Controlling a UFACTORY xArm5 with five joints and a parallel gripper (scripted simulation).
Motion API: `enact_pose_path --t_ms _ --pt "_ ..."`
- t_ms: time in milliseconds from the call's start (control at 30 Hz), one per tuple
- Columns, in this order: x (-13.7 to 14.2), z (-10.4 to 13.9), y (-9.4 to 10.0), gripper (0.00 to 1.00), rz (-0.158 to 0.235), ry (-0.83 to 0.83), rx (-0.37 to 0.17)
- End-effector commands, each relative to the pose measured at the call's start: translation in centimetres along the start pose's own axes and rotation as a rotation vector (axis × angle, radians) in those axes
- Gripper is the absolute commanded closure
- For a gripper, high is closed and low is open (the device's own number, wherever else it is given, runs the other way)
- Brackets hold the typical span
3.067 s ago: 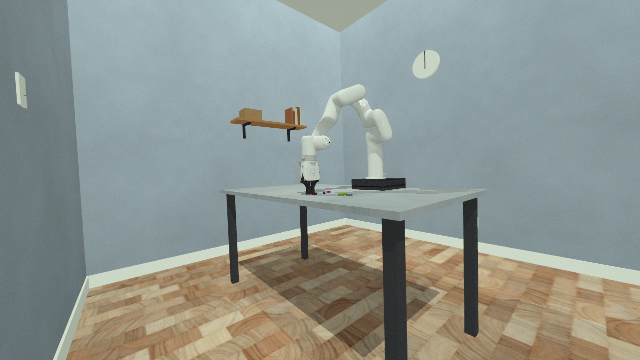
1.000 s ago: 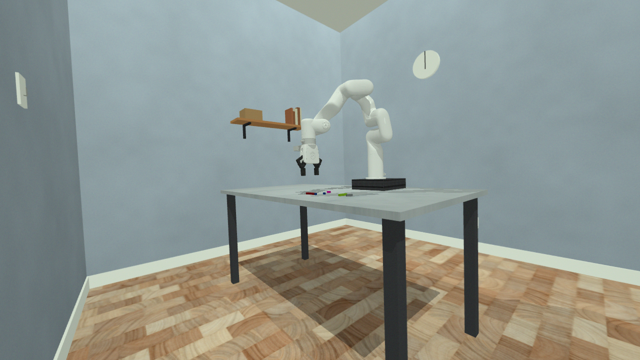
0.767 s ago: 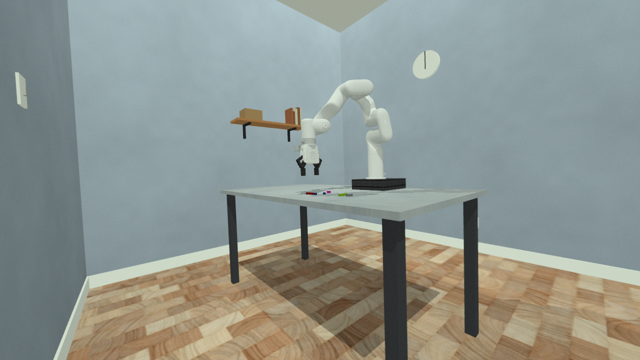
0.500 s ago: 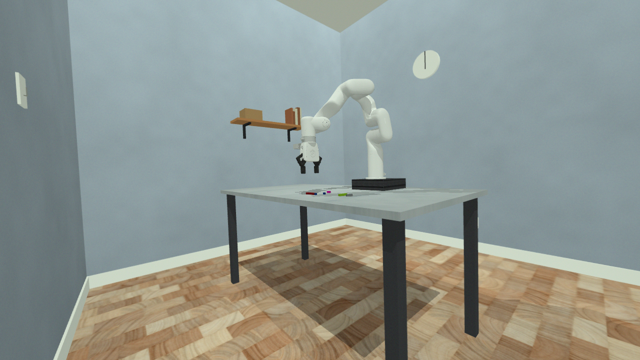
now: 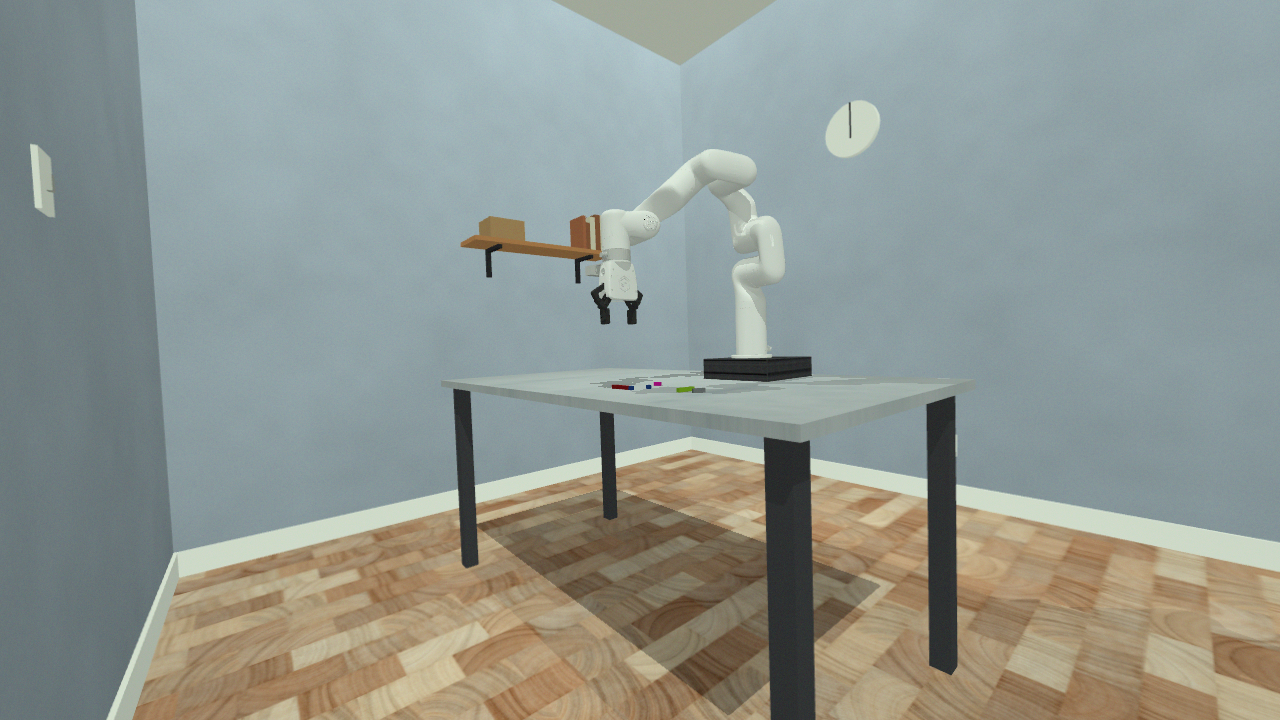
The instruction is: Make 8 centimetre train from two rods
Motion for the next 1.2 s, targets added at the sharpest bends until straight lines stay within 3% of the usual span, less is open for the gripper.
enact_pose_path --t_ms 0,1167 --pt "-0.05 -0.02 1.44 0.00 -0.002 0.000 0.001" --pt "-0.05 -0.02 1.75 0.00 -0.002 0.000 0.001"
Point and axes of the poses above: the point where the finger pads meet when closed, its own y axis back along the fingers, its own x axis across the jaws, z = x × y, the point moved 2 cm from there along y, back along the fingers, and after that the axes turned 14 degrees about y, right-handed, at the moved point
